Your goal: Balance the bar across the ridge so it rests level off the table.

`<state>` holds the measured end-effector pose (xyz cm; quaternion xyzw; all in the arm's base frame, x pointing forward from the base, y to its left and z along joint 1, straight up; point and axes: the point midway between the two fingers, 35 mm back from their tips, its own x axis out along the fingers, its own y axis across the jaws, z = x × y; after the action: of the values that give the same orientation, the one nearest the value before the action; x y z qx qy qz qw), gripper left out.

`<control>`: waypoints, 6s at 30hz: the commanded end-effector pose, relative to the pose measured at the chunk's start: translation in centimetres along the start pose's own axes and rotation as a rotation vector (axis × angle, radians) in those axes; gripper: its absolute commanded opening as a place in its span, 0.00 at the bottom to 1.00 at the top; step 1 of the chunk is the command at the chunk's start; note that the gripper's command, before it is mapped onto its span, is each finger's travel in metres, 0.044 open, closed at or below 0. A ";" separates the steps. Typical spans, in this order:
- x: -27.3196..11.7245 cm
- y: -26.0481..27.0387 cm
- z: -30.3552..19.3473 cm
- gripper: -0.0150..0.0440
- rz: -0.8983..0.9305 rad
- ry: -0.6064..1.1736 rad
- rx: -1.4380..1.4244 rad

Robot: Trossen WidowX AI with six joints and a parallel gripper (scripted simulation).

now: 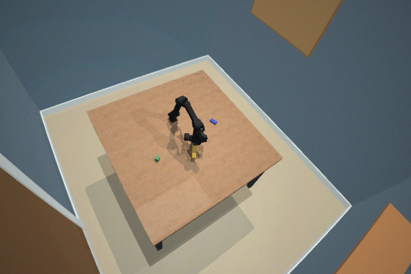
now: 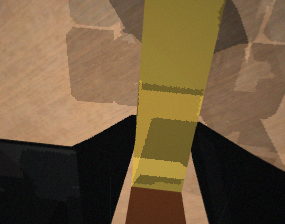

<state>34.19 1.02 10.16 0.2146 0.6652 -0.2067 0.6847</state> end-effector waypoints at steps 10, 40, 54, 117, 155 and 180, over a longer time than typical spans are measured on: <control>-0.1 0.0 0.0 0.25 -0.002 0.000 -0.004; -0.1 0.0 0.0 0.25 -0.002 0.000 -0.004; 0.0 0.0 0.0 0.25 0.000 0.001 0.000; 0.0 0.0 0.0 0.54 0.000 0.001 0.000; -1.6 0.2 0.2 1.00 0.000 0.000 0.000; -10.0 0.0 0.0 1.00 0.000 0.001 0.000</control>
<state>33.90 1.01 20.08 0.2144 0.6657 -0.2069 0.6842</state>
